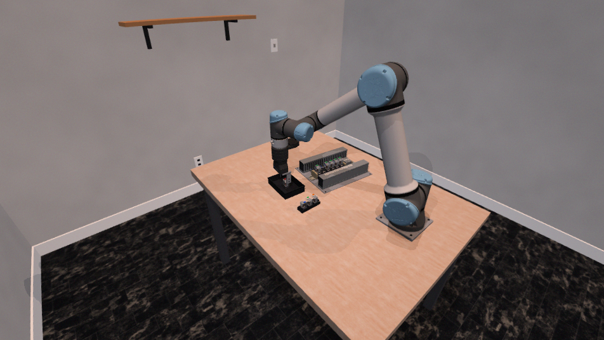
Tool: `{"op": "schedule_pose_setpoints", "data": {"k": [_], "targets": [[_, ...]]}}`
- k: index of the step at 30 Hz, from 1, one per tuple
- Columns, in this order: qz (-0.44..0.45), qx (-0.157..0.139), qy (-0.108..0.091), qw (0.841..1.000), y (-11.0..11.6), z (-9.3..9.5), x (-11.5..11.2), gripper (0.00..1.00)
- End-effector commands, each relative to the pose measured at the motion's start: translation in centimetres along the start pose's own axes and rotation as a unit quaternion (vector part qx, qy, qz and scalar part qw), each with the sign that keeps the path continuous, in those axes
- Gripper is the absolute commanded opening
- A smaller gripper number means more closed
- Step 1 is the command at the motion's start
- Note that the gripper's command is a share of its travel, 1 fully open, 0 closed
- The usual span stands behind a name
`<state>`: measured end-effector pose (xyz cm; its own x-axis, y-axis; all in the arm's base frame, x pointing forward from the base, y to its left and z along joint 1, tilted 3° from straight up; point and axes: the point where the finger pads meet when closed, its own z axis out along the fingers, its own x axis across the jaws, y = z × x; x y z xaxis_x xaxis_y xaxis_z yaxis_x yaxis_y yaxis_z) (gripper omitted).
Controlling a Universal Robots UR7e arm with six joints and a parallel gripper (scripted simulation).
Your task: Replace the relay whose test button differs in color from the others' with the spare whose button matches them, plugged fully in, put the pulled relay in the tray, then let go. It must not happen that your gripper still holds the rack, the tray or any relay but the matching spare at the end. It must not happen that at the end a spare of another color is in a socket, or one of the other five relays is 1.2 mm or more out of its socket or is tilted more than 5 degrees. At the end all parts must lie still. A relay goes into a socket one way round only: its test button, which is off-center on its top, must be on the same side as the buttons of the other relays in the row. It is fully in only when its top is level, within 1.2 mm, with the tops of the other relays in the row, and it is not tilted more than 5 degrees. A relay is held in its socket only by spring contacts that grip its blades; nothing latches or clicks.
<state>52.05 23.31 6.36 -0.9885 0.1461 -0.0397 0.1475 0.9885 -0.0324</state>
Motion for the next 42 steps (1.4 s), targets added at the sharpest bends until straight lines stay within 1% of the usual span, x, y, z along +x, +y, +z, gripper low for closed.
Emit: {"op": "schedule_pose_setpoints", "data": {"k": [1,7,12,24,29,41,42], "targets": [[0.000,0.000,-0.001,1.000,0.0,-0.1,0.0,1.00],[0.000,0.000,-0.001,1.000,0.0,-0.1,0.0,1.00],[0.000,0.000,-0.001,1.000,0.0,-0.7,0.0,1.00],[0.000,0.000,-0.001,1.000,0.0,-0.7,0.0,1.00],[0.000,0.000,-0.001,1.000,0.0,-6.7,0.0,1.00],[0.000,0.000,-0.001,1.000,0.0,-6.7,0.0,1.00],[-0.011,-0.001,-0.001,1.000,0.0,-6.8,0.9,1.00]]}}
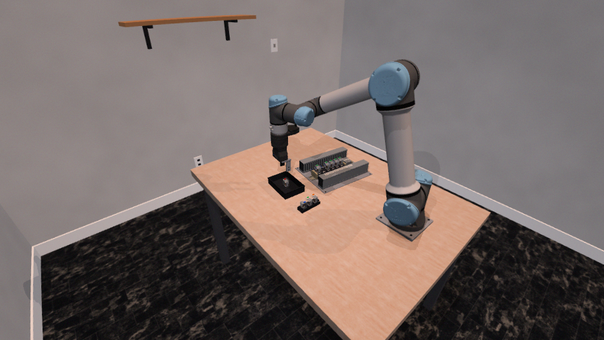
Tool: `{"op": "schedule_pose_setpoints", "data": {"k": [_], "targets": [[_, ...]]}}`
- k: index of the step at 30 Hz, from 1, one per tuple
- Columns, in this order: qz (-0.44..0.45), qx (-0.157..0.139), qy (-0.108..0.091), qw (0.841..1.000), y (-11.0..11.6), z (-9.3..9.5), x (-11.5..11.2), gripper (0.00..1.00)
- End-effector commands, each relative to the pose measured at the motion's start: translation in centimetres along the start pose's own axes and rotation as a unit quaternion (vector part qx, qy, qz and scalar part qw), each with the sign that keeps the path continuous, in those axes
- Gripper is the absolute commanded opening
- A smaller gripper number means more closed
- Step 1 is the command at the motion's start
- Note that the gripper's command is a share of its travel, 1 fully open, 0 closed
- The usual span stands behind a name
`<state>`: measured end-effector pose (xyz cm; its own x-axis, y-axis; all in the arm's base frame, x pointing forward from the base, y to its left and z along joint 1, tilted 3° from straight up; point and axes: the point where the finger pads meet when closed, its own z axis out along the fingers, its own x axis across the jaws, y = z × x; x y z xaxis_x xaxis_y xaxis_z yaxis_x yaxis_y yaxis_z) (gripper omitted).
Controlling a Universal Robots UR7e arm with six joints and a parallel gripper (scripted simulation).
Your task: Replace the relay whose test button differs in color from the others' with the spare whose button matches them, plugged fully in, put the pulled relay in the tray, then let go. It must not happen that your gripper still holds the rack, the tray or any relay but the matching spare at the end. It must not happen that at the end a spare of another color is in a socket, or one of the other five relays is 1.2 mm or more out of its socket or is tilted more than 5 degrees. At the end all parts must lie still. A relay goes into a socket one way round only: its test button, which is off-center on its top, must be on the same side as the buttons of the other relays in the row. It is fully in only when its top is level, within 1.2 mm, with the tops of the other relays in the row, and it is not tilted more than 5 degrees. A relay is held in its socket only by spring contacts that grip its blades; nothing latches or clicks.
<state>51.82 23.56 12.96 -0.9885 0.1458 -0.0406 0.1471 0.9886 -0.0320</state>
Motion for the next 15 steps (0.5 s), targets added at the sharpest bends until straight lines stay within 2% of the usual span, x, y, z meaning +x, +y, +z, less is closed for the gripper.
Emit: {"op": "schedule_pose_setpoints", "data": {"k": [1,4,15], "targets": [[-0.023,0.000,-0.001,1.000,0.0,-0.4,1.9,1.00],[-0.057,0.000,0.000,0.998,0.0,-0.8,4.7,1.00],[-0.057,0.000,0.000,0.998,0.0,-0.8,4.7,1.00]]}}
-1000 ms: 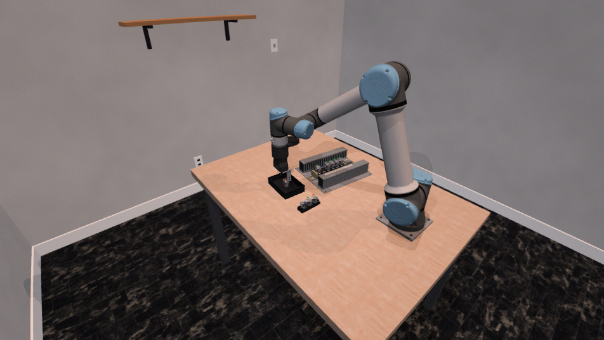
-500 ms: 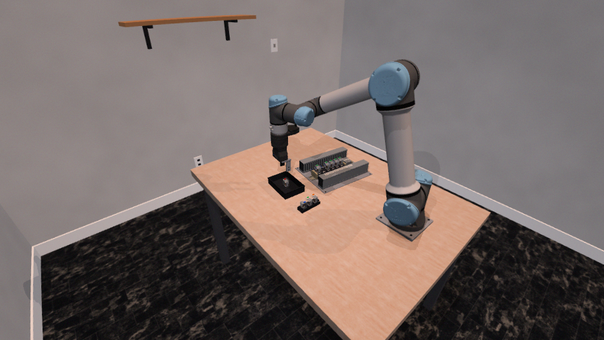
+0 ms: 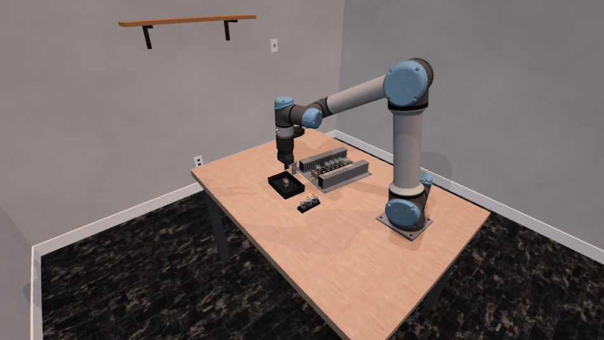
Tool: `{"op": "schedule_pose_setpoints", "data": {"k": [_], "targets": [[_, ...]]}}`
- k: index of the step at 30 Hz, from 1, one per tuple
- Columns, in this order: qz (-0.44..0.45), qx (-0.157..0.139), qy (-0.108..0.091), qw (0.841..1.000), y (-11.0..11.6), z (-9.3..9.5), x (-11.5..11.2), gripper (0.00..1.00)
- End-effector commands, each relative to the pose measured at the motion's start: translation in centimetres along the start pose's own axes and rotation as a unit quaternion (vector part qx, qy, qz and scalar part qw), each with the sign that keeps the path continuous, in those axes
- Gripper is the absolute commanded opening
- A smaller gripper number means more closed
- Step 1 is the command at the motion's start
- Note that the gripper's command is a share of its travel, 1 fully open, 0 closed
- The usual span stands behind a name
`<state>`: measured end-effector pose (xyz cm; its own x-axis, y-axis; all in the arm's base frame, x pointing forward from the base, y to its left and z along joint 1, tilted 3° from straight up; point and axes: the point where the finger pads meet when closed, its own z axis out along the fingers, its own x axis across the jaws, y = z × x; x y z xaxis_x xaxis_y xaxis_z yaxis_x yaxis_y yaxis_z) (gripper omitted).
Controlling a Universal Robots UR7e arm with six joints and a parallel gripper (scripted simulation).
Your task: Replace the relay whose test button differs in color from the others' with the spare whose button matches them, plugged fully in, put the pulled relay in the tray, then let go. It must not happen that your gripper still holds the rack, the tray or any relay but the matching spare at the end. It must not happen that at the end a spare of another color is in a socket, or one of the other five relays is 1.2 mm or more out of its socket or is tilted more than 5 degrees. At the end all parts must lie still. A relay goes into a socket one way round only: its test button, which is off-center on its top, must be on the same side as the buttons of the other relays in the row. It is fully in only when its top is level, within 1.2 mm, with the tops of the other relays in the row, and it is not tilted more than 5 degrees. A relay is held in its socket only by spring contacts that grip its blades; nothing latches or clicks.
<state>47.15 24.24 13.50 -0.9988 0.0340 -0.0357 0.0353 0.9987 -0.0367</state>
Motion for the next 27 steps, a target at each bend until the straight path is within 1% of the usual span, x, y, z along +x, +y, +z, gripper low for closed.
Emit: {"op": "schedule_pose_setpoints", "data": {"k": [1,6,18,23,27], "targets": [[-0.001,0.000,-0.001,1.000,0.0,-0.1,0.1,1.00],[-0.001,0.000,-0.001,1.000,0.6,-1.0,5.9,1.00],[-0.001,0.000,-0.001,1.000,0.6,-1.0,5.9,1.00],[-0.001,0.000,-0.001,1.000,1.2,-1.9,11.7,1.00],[-0.001,0.000,-0.001,1.000,1.2,-1.9,11.7,1.00]]}}
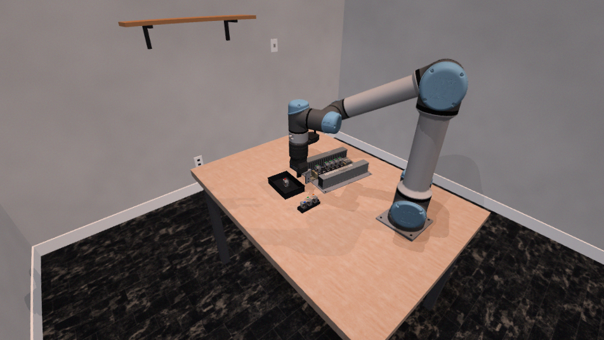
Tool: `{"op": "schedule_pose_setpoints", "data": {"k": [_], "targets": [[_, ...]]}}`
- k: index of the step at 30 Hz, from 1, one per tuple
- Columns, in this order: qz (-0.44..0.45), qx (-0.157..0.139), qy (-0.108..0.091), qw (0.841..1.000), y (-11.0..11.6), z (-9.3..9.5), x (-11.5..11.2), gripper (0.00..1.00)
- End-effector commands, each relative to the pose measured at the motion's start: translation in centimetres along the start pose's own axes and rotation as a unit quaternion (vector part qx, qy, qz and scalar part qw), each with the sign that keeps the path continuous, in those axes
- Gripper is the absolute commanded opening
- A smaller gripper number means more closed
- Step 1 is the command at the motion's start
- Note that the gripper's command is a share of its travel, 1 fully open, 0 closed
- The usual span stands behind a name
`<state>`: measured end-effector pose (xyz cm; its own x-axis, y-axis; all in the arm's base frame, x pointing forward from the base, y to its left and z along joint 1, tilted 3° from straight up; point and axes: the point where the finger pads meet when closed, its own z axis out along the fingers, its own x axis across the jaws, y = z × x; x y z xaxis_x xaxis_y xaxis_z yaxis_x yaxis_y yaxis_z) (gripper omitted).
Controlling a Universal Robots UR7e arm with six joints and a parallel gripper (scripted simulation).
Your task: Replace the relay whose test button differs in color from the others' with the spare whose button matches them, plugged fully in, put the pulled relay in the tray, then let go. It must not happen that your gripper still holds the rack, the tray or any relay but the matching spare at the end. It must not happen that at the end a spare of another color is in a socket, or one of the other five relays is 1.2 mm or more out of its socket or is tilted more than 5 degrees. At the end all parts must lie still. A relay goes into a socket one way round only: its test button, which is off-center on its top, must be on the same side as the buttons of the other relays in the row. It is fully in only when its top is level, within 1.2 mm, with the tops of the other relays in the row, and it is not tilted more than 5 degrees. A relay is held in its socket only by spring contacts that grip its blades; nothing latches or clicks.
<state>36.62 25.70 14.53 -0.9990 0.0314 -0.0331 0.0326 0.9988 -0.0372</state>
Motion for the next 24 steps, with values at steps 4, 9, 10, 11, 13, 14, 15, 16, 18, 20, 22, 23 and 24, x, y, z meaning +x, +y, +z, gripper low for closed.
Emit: {"op": "schedule_pose_setpoints", "data": {"k": [4,9,10,11,13,14,15,16,18,20,22,23,24], "targets": [[0.000,0.000,-0.002,1.000,0.1,-0.4,1.2,1.00],[0.000,-0.001,-0.002,1.000,0.2,-0.5,1.9,1.00],[0.000,-0.001,-0.002,1.000,0.3,-0.6,2.6,1.00],[0.000,-0.001,-0.002,1.000,0.4,-0.7,3.4,1.00],[0.000,-0.001,-0.002,1.000,0.5,-1.0,5.0,1.00],[0.000,-0.001,-0.002,1.000,0.5,-1.0,5.0,1.00],[0.000,-0.001,-0.002,1.000,0.5,-1.0,5.0,1.00],[0.000,-0.001,-0.002,1.000,0.5,-1.0,5.0,1.00],[0.000,-0.001,-0.002,1.000,0.5,-1.0,5.0,1.00],[0.000,-0.001,-0.002,1.000,0.5,-1.0,5.0,1.00],[0.000,-0.001,-0.002,1.000,0.5,-1.0,5.0,1.00],[0.000,-0.001,-0.002,1.000,0.5,-1.0,5.0,1.00],[0.000,-0.001,-0.002,1.000,0.5,-1.0,5.0,1.00]]}}
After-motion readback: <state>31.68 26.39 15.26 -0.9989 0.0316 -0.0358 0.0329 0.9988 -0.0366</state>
